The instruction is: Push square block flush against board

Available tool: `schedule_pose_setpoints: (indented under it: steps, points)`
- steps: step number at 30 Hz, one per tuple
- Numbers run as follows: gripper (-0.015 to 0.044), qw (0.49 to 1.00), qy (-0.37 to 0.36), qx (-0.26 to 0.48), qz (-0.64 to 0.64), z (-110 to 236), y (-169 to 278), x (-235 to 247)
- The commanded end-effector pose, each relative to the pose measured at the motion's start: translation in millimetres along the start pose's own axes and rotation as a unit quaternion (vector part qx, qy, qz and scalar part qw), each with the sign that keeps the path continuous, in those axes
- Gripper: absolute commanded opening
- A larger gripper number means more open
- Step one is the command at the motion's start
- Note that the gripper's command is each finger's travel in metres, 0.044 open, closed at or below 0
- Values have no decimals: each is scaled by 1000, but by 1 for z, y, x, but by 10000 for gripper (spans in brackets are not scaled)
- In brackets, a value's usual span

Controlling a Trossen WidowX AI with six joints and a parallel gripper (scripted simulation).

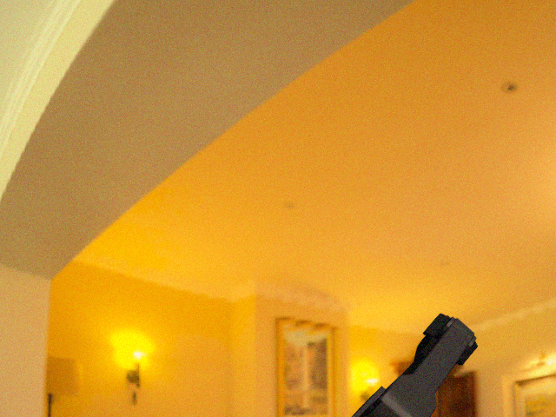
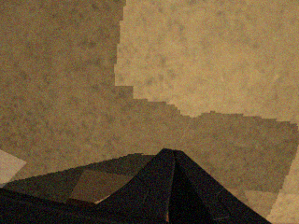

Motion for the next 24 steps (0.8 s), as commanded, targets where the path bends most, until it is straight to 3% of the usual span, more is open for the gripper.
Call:
schedule_pose_setpoints:
  steps: [1, 16, 20, 24]
  points:
    - [0, 1000, 4, -1, 2, 2, -10, 0]
    - [0, 1000, 1, 1, 2, 3, -21, 3]
    - [0, 1000, 4, 0, 2, 54, -20, 4]
    - [0, 1000, 4, -1, 2, 58, -20, 4]
Point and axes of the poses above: the point midway between the two fingers, 35 mm back from their tips, its own z axis back along the fingers, its own x axis across the jaws, y = z × x, the point moved 9 cm from there along z, back along the fingers, and after that the axes turned 11 degrees about -z, right-handed, at the moved point
